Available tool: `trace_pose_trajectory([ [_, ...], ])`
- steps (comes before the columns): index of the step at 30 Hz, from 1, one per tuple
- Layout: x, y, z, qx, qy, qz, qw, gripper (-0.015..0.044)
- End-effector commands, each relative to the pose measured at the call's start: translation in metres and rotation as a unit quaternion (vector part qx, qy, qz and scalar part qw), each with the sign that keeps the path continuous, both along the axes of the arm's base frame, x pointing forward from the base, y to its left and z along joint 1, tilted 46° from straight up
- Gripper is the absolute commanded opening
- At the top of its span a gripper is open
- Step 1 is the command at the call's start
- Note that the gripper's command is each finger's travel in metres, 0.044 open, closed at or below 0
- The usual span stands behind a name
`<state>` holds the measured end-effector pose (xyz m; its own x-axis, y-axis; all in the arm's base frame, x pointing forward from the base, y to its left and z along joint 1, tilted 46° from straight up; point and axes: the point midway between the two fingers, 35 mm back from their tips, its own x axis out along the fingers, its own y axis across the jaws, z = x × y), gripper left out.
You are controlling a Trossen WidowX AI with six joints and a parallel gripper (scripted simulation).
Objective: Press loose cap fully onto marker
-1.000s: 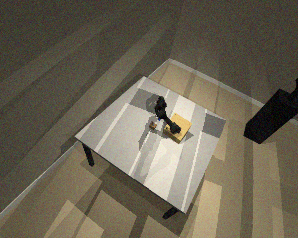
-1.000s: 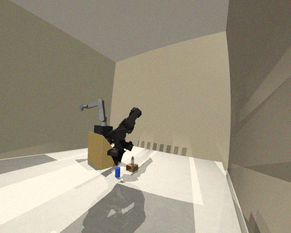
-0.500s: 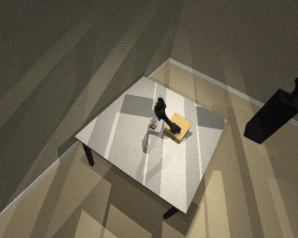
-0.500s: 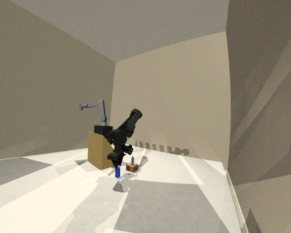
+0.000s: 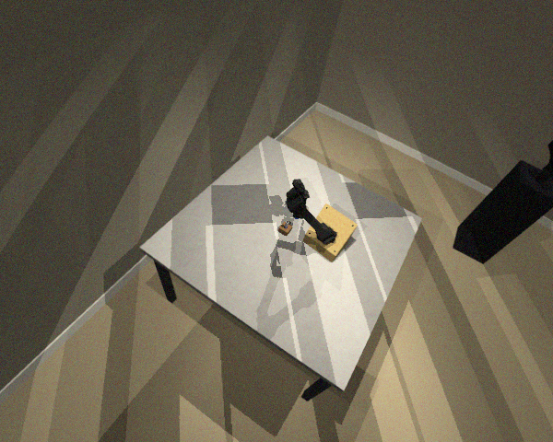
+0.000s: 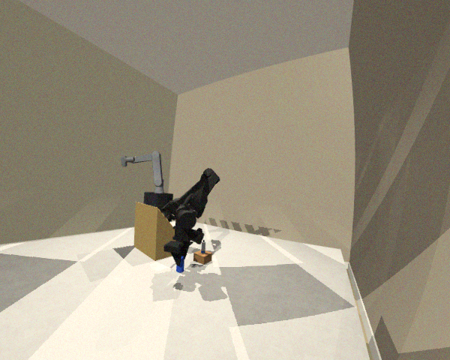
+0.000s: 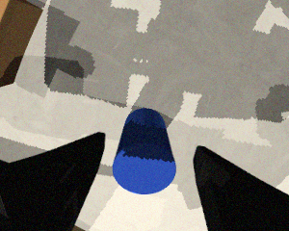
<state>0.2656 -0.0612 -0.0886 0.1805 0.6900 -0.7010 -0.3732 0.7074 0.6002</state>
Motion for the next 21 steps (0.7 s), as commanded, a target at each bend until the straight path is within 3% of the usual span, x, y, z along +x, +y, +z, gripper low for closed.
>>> trace_pose_trajectory([
  [1, -0.0022, 0.0081, -0.0068, 0.007, 0.008, 0.000, 1.000, 0.0255],
  [10, -0.0013, 0.0145, -0.0124, 0.007, 0.007, 0.000, 1.000, 0.0255],
  [14, -0.0014, 0.0143, -0.0127, 0.007, 0.007, 0.000, 1.000, 0.0150],
  [21, -0.0011, 0.0139, -0.0130, 0.007, 0.007, 0.000, 1.000, 0.0103],
])
